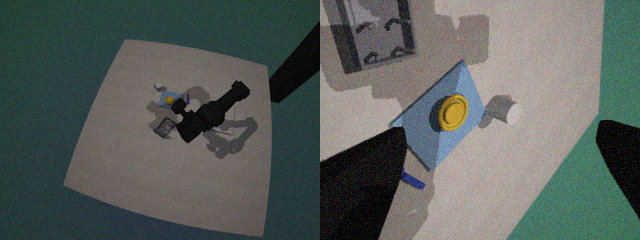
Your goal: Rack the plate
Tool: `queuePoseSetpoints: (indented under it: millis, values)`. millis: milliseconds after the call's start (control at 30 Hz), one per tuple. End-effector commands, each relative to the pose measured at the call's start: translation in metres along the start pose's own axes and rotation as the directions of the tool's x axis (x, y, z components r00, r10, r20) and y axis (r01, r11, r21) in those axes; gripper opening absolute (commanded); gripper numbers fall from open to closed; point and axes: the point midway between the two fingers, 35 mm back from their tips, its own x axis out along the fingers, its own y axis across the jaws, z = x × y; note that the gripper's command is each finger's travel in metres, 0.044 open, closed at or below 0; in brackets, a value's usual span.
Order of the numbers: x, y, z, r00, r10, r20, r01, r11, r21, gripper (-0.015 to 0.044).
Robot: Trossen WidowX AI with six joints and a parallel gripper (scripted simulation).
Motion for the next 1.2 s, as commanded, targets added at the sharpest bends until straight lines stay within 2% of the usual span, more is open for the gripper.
queuePoseSetpoints:
  millis: [0, 333, 600, 933, 1167]
  values:
    - [0.018, -0.012, -0.005, 0.994, 0.09, -0.062, -0.084, 0.992, 0.091, 0.04]
    - [0.063, -0.035, -0.028, 0.942, 0.303, -0.142, -0.239, 0.906, 0.349, 0.04]
    - [0.096, -0.051, -0.059, 0.887, 0.432, -0.166, -0.298, 0.808, 0.509, 0.04]
    - [0.136, -0.071, -0.096, 0.807, 0.585, -0.083, -0.352, 0.587, 0.729, 0.04]
    - [0.161, -0.084, -0.126, 0.764, 0.645, 0.012, -0.356, 0.406, 0.842, 0.04]
